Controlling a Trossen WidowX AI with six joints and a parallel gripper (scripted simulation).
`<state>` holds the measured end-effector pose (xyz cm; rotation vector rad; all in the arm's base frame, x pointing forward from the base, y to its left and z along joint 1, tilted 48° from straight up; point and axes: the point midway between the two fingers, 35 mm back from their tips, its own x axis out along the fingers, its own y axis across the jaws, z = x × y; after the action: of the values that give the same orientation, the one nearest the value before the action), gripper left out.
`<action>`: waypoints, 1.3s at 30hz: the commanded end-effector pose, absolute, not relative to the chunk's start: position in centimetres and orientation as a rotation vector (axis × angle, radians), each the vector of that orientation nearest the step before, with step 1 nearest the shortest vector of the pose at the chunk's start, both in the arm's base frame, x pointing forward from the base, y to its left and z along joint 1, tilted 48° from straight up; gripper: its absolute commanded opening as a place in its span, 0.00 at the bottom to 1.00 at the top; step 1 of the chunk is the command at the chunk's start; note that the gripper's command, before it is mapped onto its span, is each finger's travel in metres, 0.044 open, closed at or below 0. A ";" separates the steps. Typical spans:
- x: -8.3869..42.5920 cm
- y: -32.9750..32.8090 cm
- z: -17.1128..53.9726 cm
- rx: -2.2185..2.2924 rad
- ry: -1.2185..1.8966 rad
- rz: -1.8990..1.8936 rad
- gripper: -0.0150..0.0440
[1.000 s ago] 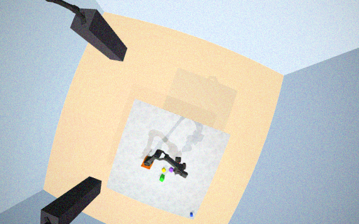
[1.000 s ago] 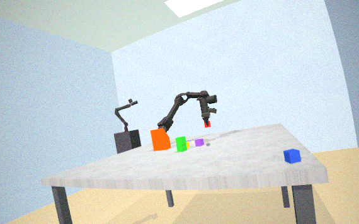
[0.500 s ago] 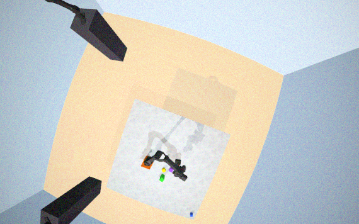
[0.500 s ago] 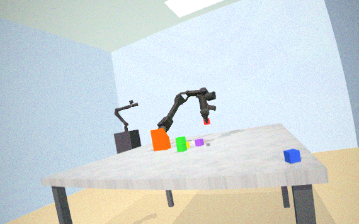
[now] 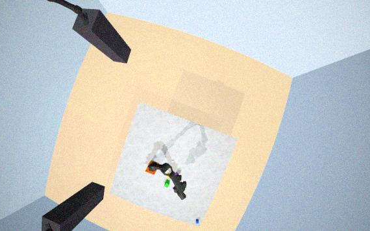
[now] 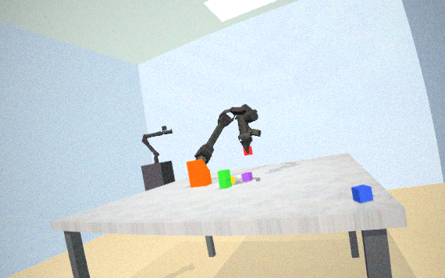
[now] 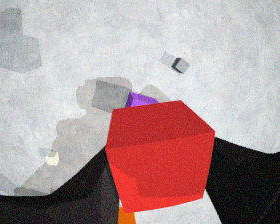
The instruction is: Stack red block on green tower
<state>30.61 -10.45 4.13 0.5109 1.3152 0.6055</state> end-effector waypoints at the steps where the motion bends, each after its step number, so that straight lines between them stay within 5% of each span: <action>1: 29.4 -11.9 2.3 0.508 1.321 0.612 0.25; 21: 20.1 -18.1 -8.0 0.522 1.287 0.691 0.25; 39: 20.2 -15.7 -10.4 0.524 1.283 0.695 0.25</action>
<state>20.19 -15.76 -10.31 0.5161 1.2855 0.7036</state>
